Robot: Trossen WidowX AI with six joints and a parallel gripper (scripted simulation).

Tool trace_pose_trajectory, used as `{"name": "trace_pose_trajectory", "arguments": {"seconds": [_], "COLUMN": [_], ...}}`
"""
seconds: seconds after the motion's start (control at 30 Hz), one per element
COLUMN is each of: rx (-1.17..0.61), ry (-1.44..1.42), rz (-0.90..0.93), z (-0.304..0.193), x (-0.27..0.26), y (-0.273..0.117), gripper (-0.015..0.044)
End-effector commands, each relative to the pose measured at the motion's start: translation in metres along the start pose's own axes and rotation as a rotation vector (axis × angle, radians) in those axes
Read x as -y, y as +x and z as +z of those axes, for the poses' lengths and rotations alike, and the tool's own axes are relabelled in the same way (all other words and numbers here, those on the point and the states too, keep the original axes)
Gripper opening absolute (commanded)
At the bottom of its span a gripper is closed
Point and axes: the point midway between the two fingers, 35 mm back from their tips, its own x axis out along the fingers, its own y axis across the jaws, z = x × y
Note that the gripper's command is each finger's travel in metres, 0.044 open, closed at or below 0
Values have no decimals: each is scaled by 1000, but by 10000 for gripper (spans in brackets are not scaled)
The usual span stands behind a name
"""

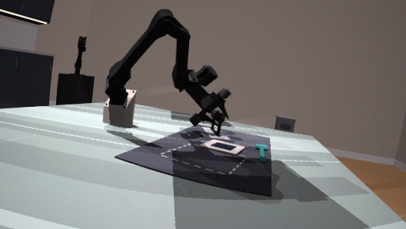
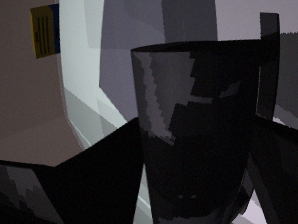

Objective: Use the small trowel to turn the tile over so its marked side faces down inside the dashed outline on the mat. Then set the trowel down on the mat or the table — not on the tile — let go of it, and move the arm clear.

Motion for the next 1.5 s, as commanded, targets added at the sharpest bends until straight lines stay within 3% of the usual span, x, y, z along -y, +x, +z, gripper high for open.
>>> {"name": "trace_pose_trajectory", "arguments": {"seconds": [0.0, 0.73, 1.1, 1.47], "rx": [-2, -2, -3, 129], "ry": [-1, -1, 1, 156], "rz": [5, 5, 4, 13], "z": [0, 0, 0, 32], "x": [-1, -2, -47, -63], "y": [1, 0, -38, -17], "gripper": [162, 0, 0, 0]}}
